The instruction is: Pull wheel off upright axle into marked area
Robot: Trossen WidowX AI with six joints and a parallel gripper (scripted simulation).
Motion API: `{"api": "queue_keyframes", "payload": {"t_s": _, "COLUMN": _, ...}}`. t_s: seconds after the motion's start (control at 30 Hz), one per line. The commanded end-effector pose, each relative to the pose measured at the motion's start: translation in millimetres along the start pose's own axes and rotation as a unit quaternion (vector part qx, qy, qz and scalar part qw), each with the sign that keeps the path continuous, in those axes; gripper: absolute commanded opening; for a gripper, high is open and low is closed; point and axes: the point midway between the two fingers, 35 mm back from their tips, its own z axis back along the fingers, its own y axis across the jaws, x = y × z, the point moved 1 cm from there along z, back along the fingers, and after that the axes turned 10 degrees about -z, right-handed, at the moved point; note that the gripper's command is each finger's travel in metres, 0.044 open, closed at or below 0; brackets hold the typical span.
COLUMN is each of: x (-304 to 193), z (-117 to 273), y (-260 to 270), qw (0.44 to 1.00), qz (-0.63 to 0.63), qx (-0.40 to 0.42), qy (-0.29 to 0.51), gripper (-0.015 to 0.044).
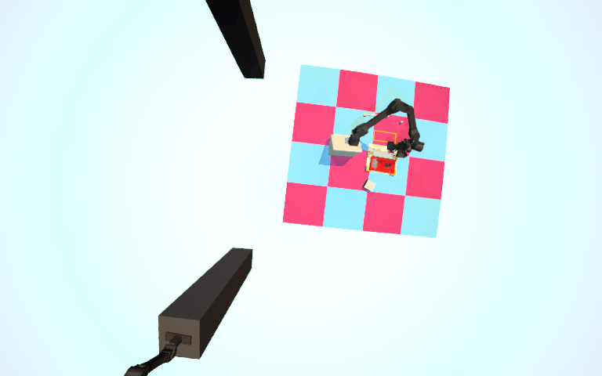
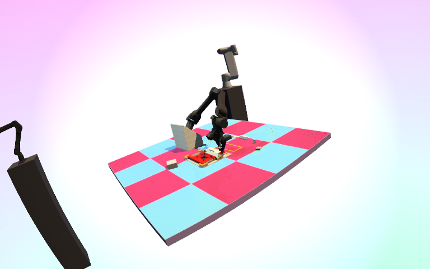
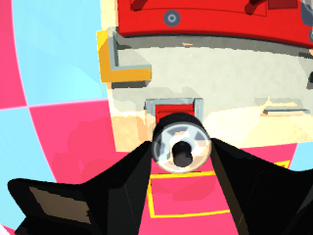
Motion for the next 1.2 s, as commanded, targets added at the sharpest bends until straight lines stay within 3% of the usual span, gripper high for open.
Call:
{"api": "queue_keyframes", "payload": {"t_s": 0.0, "x": -1, "z": 6, "y": 2, "qw": 1.0, "qz": 0.002, "qx": 0.005, "qy": 0.0, "gripper": 0.0}}
{"api": "queue_keyframes", "payload": {"t_s": 1.17, "x": -1, "z": 18, "y": 2, "qw": 1.0, "qz": 0.0, "qx": 0.005, "qy": 0.0, "gripper": 0.0}}
